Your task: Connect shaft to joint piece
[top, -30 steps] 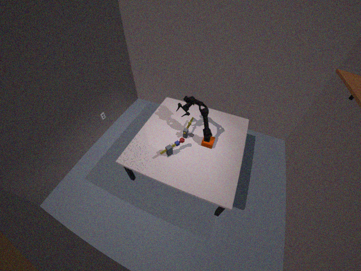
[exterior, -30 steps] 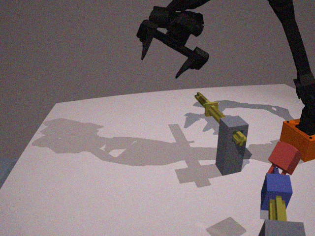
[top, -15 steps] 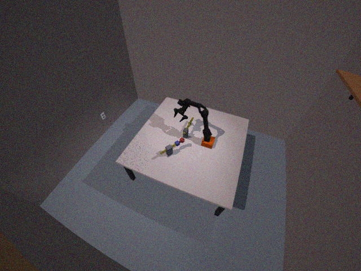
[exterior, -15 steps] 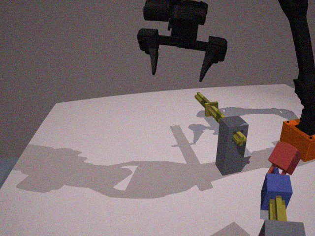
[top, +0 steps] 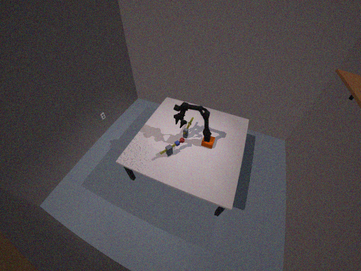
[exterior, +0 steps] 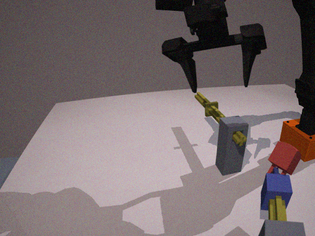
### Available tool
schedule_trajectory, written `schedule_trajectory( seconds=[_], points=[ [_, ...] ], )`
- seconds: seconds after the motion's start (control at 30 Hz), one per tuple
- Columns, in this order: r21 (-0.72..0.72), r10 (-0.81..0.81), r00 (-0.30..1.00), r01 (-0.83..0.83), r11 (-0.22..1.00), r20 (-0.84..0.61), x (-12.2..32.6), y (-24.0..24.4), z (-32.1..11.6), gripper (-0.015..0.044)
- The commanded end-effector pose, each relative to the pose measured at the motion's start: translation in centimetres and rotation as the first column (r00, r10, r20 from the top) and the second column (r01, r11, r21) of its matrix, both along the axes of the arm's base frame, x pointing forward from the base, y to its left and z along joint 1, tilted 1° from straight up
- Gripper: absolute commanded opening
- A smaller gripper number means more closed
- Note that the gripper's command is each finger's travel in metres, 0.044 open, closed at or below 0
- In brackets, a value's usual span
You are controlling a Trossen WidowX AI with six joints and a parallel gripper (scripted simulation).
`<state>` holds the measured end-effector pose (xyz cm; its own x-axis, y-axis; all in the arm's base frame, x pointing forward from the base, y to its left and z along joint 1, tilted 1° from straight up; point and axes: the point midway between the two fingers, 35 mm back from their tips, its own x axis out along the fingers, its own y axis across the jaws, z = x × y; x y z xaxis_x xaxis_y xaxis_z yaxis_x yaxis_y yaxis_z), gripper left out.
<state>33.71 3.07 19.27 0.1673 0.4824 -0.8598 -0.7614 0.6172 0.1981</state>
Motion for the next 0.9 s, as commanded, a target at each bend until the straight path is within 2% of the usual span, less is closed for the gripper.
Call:
schedule_trajectory(
  seconds=[0.0,0.23,0.43,0.63,0.87],
  points=[
    [-0.044,-0.096,0.988,0.092,0.995,-0.118,-1.9,2.2,-0.2,0.0440],
    [-0.151,-0.266,0.933,0.235,0.960,-0.243,-5.0,5.4,-0.1,0.0440],
    [-0.264,-0.426,0.857,0.357,0.896,-0.290,-7.9,7.5,0.0,0.0440],
    [-0.374,-0.591,0.758,0.482,0.793,-0.276,-11.0,8.9,0.1,0.0440],
    [-0.458,-0.757,0.624,0.624,0.633,-0.195,-14.4,9.8,0.4,0.0440]
  ],
)
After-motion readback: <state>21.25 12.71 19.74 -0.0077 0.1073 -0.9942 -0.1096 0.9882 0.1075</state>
